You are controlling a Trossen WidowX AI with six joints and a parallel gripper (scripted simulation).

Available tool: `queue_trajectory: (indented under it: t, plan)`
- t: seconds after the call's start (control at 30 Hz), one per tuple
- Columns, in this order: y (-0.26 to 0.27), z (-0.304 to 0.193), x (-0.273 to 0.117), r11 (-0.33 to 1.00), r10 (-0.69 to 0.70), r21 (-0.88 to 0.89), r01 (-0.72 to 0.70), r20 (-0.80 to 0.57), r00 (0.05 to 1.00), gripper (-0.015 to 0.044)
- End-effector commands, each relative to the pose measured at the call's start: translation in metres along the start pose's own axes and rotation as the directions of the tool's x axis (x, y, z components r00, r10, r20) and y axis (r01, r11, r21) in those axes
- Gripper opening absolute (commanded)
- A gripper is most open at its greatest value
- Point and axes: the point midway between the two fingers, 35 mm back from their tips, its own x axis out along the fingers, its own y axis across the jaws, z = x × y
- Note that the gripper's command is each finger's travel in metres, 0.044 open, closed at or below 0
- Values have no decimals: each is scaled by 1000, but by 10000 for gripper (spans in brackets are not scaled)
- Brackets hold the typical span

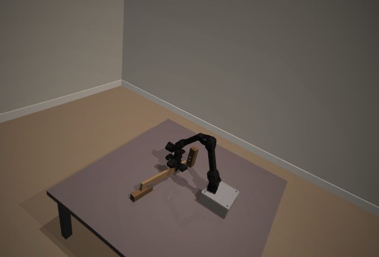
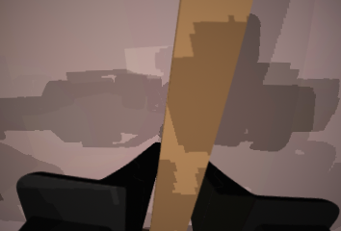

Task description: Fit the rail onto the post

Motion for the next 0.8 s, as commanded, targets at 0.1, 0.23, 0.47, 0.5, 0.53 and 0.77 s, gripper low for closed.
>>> queue_trajectory:
  t: [0.1,0.23,0.47,0.5,0.53,0.77]
  plan:
    - [-4,1,-8,1000,-16,0,16,9,1000,0]
    - [-4,1,-10,1000,-16,0,16,9,1000,0]
    - [-4,1,-14,1000,-16,0,16,9,1000,0]
    - [-4,1,-14,1000,-16,0,16,9,1000,0]
    - [-4,1,-15,1000,-16,0,16,9,1000,0]
    - [-4,1,-18,1000,-16,0,16,9,1000,0]
